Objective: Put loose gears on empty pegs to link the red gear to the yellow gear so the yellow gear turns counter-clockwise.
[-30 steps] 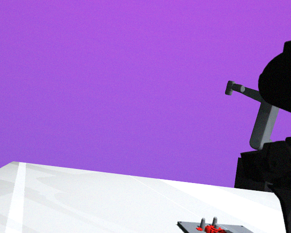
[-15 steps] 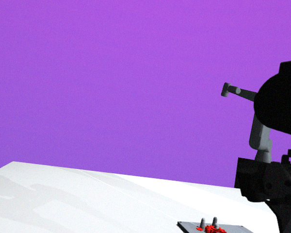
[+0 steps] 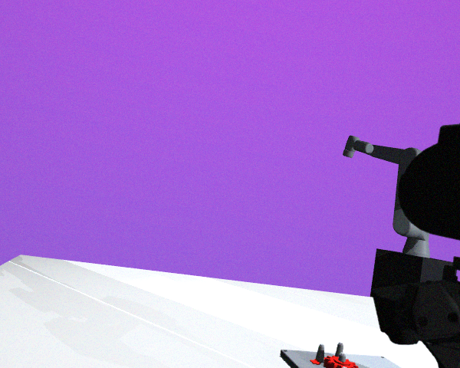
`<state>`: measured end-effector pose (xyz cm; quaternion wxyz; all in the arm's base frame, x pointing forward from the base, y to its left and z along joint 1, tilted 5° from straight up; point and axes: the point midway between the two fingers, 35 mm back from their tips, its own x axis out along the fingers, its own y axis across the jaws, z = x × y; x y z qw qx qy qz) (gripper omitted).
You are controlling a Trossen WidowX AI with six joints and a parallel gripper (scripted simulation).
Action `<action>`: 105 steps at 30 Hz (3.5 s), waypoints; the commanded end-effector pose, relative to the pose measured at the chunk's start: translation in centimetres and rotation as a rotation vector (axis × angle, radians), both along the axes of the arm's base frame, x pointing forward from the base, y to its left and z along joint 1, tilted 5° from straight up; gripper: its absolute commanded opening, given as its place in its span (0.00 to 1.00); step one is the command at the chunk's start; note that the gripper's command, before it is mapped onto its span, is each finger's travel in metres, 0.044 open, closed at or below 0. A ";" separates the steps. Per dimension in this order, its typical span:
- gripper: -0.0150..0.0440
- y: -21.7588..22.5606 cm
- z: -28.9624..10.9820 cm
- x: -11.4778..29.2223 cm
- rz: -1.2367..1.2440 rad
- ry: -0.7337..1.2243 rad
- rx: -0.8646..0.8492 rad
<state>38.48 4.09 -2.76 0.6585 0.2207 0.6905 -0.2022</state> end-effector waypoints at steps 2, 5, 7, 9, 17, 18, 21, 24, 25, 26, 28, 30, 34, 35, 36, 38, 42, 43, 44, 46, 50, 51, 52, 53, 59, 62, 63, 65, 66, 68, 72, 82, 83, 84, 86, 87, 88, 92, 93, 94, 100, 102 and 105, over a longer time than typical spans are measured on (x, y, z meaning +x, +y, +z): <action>0.78 0.1 -0.1 -0.1 -0.005 0.003 0.003; 0.64 0.1 -0.1 -0.1 -0.005 0.003 0.003; 0.56 0.1 -0.1 -0.1 -0.005 0.003 0.003; 0.47 0.1 -0.1 -0.1 -0.005 0.003 0.003; 0.31 0.1 -0.1 -0.1 -0.005 0.003 0.003; 0.30 0.1 -0.1 -0.1 -0.005 0.003 0.003; 0.25 0.1 -0.1 -0.1 -0.005 0.003 0.003; 0.25 0.1 0.3 0.0 -0.005 0.003 0.003; 0.25 0.1 0.6 0.1 -0.005 0.003 0.003; 0.25 0.1 0.9 0.1 -0.005 0.003 0.003; 0.25 0.1 1.5 0.2 -0.005 0.003 0.003; 0.25 0.1 2.0 0.3 -0.005 0.003 0.003; 0.25 0.1 3.2 0.5 -0.005 0.002 0.003; 0.25 0.1 3.5 0.5 -0.005 0.002 0.003; 0.25 0.1 3.8 0.5 -0.005 0.002 0.003; 0.25 0.1 4.4 0.6 -0.005 0.002 0.003; 0.25 0.2 5.6 0.7 -0.005 0.002 0.003; 0.25 0.2 5.9 0.7 -0.005 0.002 0.003; 0.25 0.2 6.2 0.7 -0.005 0.002 0.003; 0.25 0.2 6.8 0.7 -0.005 0.002 0.003; 0.25 0.2 8.0 0.7 -0.005 0.002 0.003; 0.25 0.2 8.3 0.7 -0.005 0.002 0.003; 0.25 0.2 8.6 0.7 -0.005 0.002 0.003; 0.25 0.2 9.0 0.6 -0.005 0.002 0.003; 0.25 0.2 10.8 0.5 -0.005 0.002 0.003; 0.25 0.2 11.7 0.4 -0.005 0.003 0.003; 0.25 0.2 12.0 0.3 -0.005 0.003 0.003; 0.25 0.2 12.7 0.2 -0.005 0.003 0.003; 0.25 0.1 13.0 0.1 -0.005 0.003 0.003; 0.25 0.1 13.6 0.0 -0.005 0.003 0.003; 0.25 0.1 14.3 -0.1 -0.005 0.003 0.003; 0.25 -1.8 13.4 -0.4 -0.005 0.003 0.001; 0.25 -2.0 13.3 -0.4 -0.005 0.002 0.001; 0.25 -2.3 13.2 -0.4 -0.005 0.002 0.001; 0.25 -2.8 12.9 -0.5 -0.005 0.002 0.000; 0.25 -3.0 12.8 -0.6 -0.005 0.002 0.000; 0.25 -3.3 12.7 -0.6 -0.005 0.002 0.000; 0.25 -4.3 12.2 -0.9 -0.005 0.002 -0.002; 0.25 -4.5 12.1 -0.9 -0.005 0.002 -0.002; 0.25 -4.8 11.9 -1.0 -0.005 0.002 -0.002; 0.25 -6.2 11.2 -1.5 -0.005 0.002 -0.004; 0.25 -6.7 11.0 -1.6 -0.005 0.002 -0.004; 0.25 -7.4 10.6 -1.9 -0.005 0.003 -0.005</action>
